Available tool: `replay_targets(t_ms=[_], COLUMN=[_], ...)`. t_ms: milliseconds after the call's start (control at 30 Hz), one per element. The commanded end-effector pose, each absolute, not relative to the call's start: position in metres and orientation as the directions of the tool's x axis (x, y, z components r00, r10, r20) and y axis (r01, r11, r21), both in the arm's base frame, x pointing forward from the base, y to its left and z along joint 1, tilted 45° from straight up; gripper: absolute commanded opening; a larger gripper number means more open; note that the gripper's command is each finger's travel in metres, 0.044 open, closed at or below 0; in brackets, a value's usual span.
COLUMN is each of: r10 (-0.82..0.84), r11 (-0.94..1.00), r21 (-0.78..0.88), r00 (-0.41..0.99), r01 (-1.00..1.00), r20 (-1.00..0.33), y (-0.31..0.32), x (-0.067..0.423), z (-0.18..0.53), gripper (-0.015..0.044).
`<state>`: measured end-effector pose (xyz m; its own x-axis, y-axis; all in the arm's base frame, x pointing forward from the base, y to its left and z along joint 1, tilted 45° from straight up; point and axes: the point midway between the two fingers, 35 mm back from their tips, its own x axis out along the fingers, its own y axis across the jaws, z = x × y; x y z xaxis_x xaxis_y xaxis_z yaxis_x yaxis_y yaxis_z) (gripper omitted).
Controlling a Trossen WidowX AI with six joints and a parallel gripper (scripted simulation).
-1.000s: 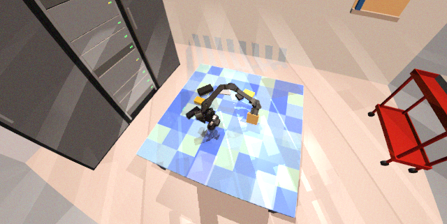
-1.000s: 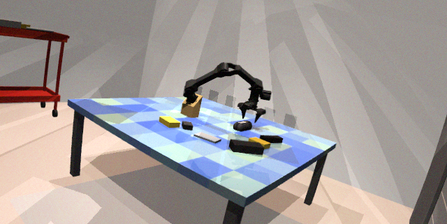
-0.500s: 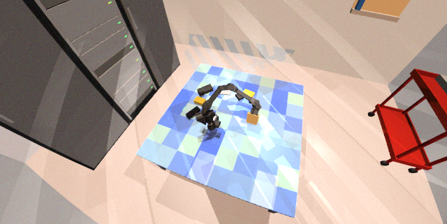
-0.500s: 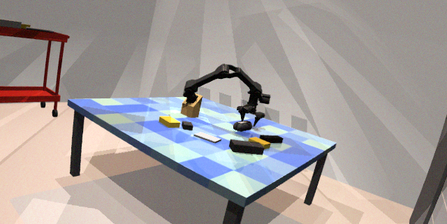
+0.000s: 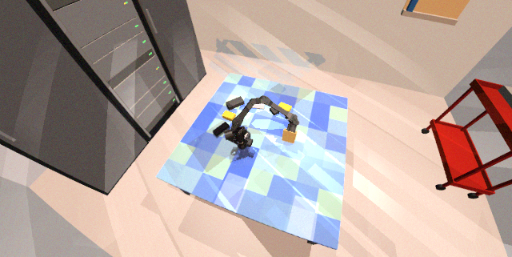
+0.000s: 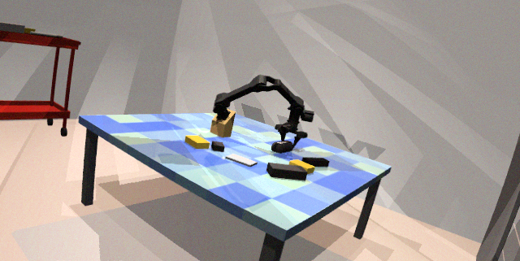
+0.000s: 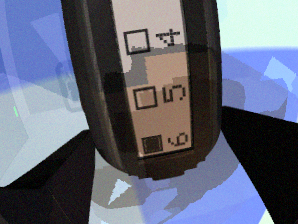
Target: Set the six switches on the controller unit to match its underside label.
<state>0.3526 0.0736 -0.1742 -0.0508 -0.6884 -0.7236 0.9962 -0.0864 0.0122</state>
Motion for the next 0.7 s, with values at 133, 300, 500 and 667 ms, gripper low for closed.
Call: replay_targets(t_ms=[133, 300, 500, 667], r10=[-0.691, -0.691, -0.691, -0.691], r11=[-0.083, -0.083, -0.083, -0.083], r21=[0.011, 0.011, 0.011, 0.011], r00=[-0.05, -0.05, -0.05, -0.05], r01=[0.996, 0.996, 0.996, 0.996], r20=[-0.721, -0.721, -0.721, -0.721], y=[0.0723, 0.0741, 0.0753, 0.0769], x=[0.3525, 0.3526, 0.3526, 0.3527], z=[-0.1744, -0.1712, -0.1685, -0.1659], gripper=[0.0326, 0.0336, 0.0336, 0.0336])
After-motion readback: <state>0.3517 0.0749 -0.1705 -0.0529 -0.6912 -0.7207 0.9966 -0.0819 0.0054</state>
